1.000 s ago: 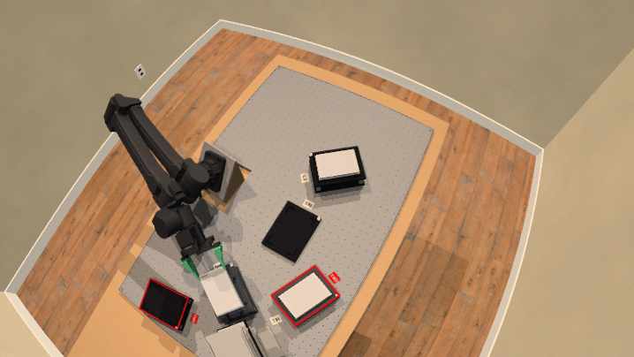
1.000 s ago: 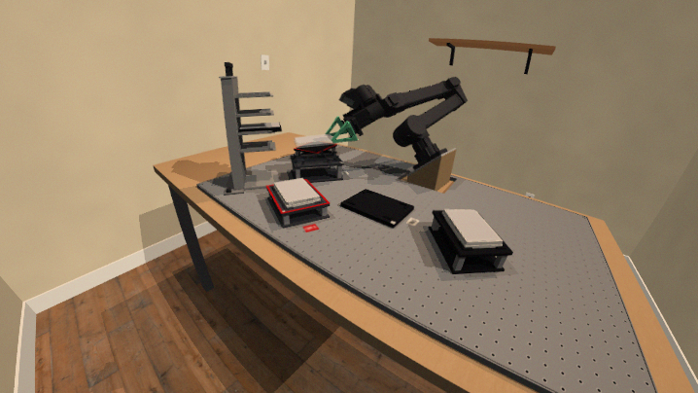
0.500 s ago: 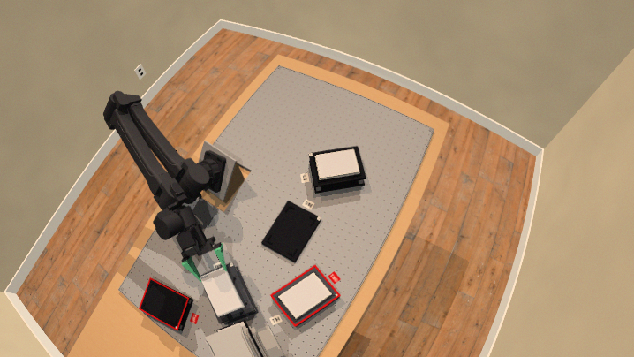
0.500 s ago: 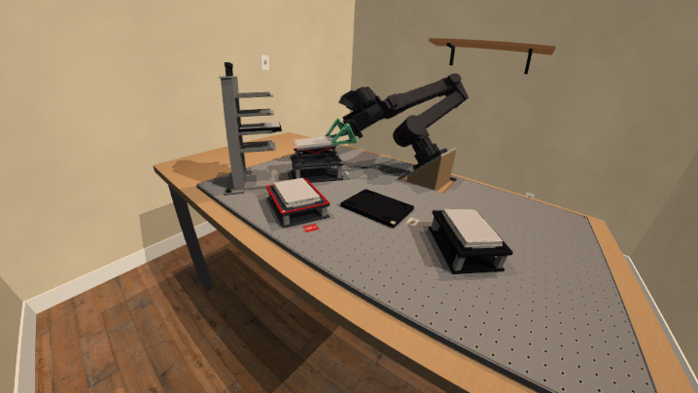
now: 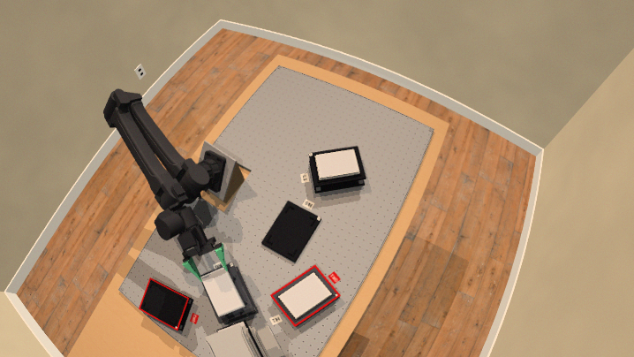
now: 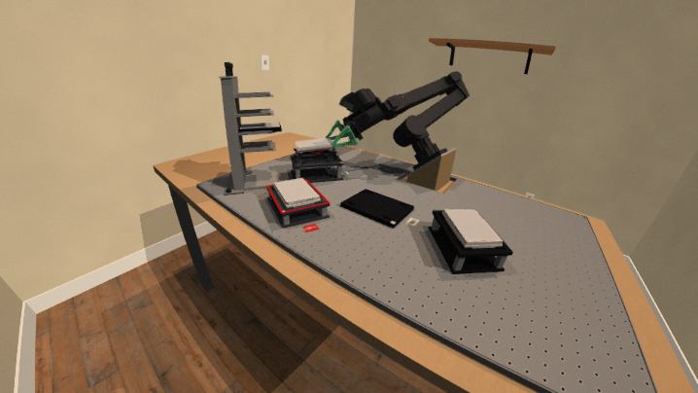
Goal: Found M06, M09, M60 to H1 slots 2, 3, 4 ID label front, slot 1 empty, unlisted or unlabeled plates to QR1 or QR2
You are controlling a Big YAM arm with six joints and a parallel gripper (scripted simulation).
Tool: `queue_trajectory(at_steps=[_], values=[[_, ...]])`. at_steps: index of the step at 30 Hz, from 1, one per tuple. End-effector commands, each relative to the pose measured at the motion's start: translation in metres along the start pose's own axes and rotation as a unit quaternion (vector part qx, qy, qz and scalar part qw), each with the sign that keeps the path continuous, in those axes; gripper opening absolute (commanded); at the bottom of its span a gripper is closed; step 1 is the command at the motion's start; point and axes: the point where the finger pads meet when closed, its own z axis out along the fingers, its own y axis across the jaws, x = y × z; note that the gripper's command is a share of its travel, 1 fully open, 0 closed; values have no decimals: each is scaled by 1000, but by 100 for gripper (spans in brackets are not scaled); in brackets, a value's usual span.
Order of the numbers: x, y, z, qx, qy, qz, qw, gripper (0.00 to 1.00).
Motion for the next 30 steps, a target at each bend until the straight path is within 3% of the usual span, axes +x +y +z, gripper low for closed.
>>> queue_trajectory(at_steps=[1,30], values=[[-5,-8,3,10,-7,-1,1000,86],[6,-8,9,11,-7,-2,1000,86]])
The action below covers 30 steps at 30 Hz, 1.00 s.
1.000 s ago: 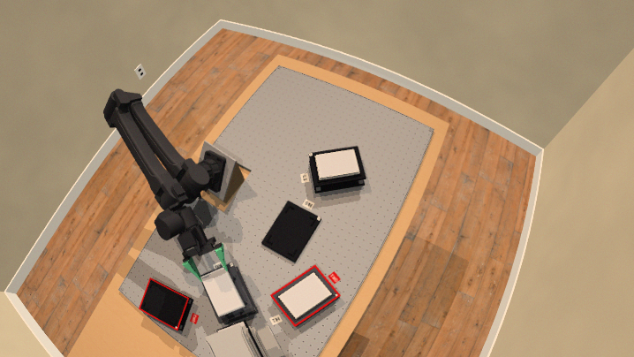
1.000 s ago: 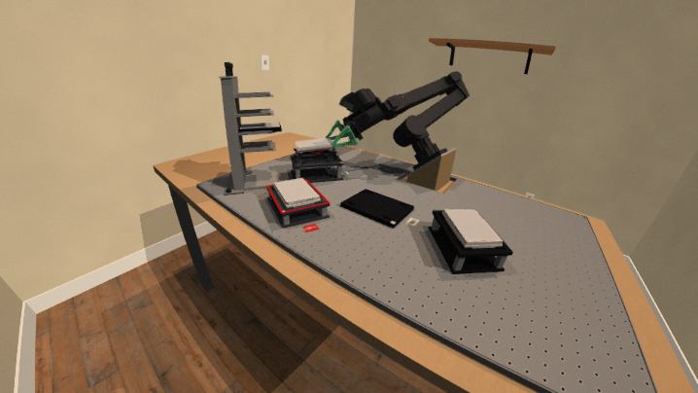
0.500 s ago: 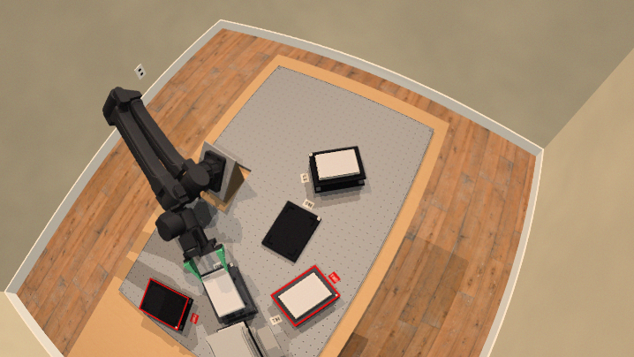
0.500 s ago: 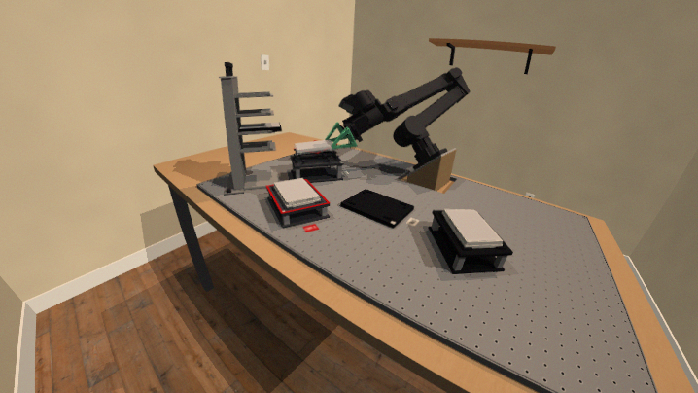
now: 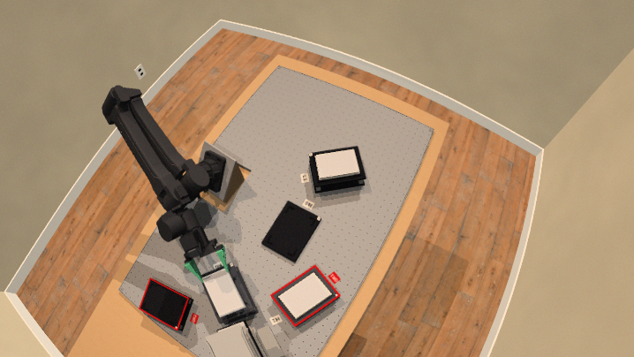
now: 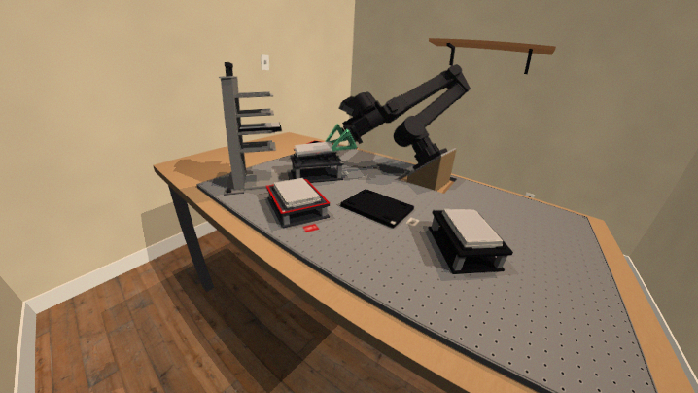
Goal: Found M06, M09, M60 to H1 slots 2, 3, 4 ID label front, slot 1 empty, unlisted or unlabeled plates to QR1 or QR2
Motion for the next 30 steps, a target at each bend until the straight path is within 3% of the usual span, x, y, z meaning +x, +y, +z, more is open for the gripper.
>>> queue_trajectory(at_steps=[1,30], values=[[-7,-9,2,11,-8,-2,1000,86],[8,-7,8,9,-5,-4,1000,86]])
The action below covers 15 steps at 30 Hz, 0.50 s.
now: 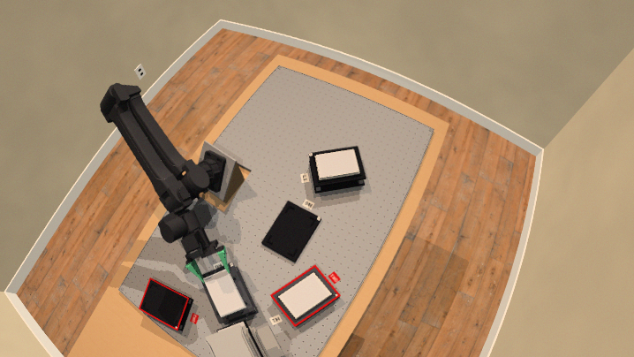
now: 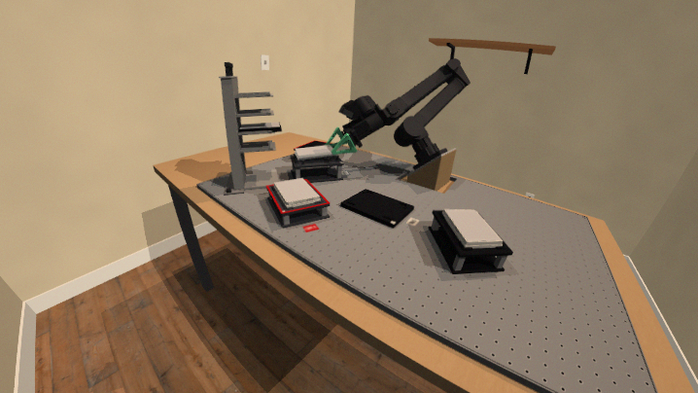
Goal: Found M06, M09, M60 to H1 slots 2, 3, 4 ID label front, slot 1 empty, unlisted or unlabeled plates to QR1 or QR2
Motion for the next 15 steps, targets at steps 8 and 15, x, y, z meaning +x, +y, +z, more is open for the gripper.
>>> queue_trajectory(at_steps=[8,15], values=[[-3,-8,5,10,-8,-3,1000,86],[3,-6,6,8,-6,-4,1000,86]])
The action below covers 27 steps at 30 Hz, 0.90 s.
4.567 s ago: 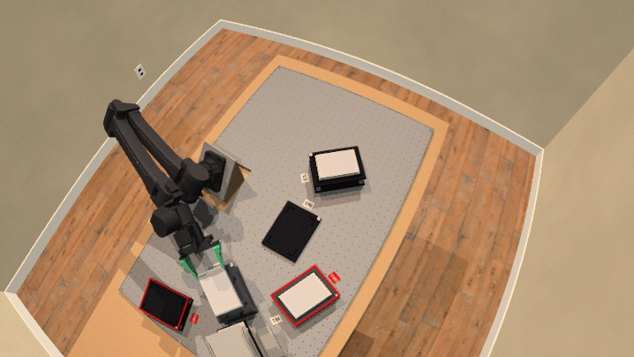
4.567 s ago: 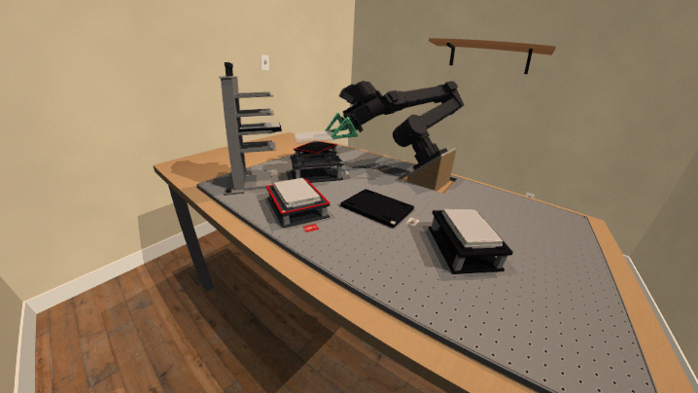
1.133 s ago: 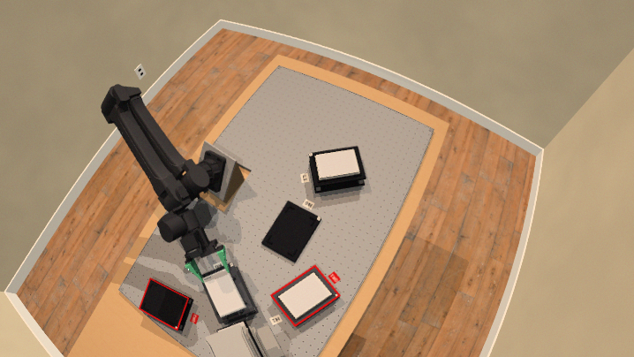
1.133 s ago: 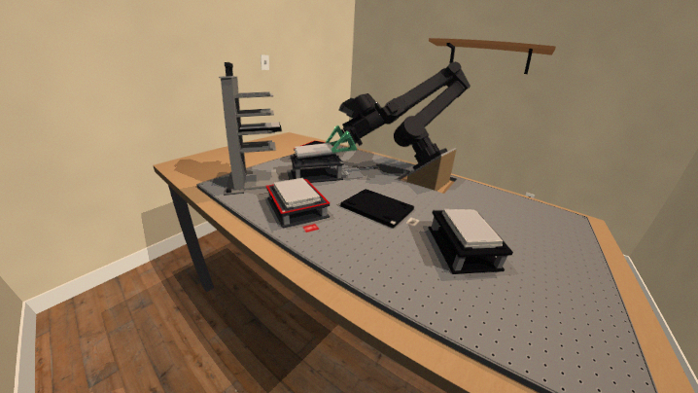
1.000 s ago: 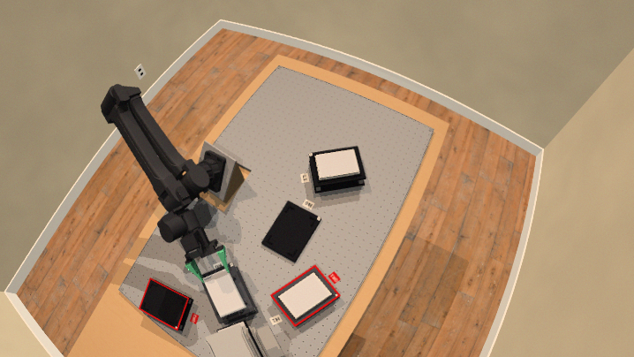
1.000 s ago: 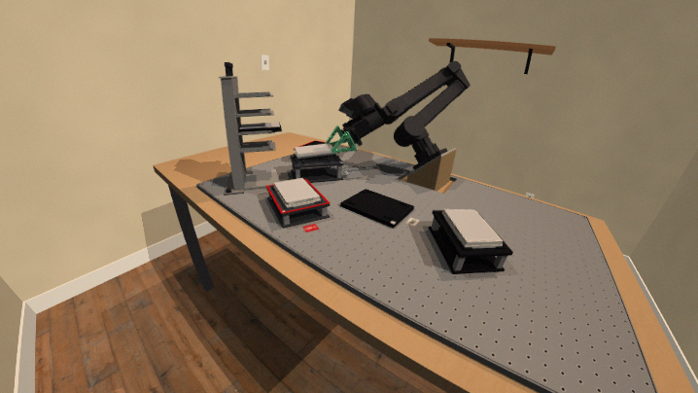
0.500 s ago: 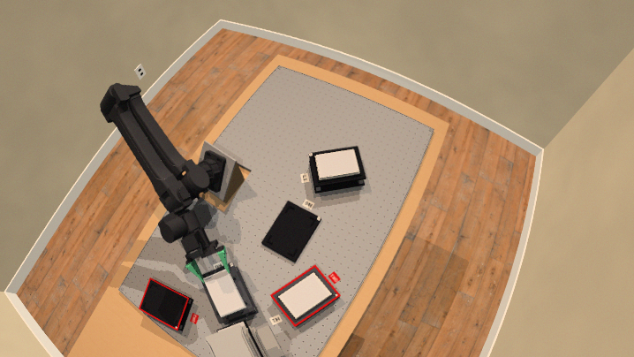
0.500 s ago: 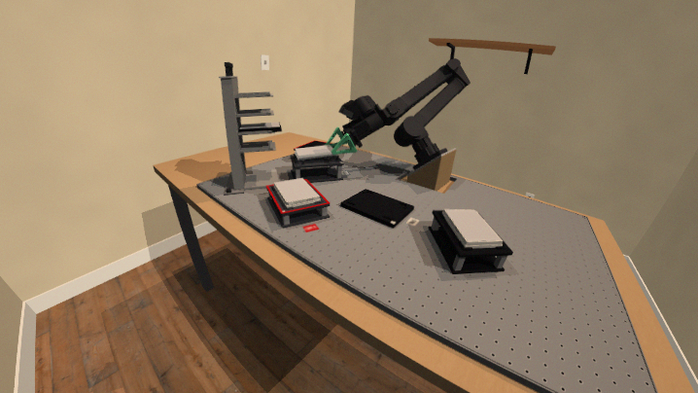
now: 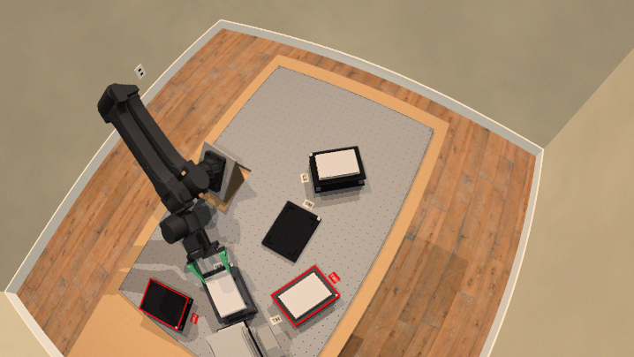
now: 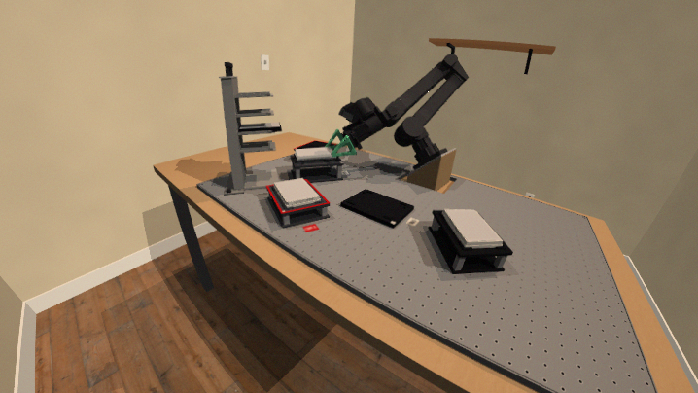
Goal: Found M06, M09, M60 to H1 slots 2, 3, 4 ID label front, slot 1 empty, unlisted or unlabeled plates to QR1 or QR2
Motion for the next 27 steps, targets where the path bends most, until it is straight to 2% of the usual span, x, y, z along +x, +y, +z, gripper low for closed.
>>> queue_trajectory(at_steps=[1,3,7,27], values=[[-3,-6,2,9,-4,-4,1000,86],[-11,-12,4,14,-12,-2,1000,86],[0,-6,3,9,-4,-4,1000,86],[8,-6,7,8,-4,-5,1000,86]])
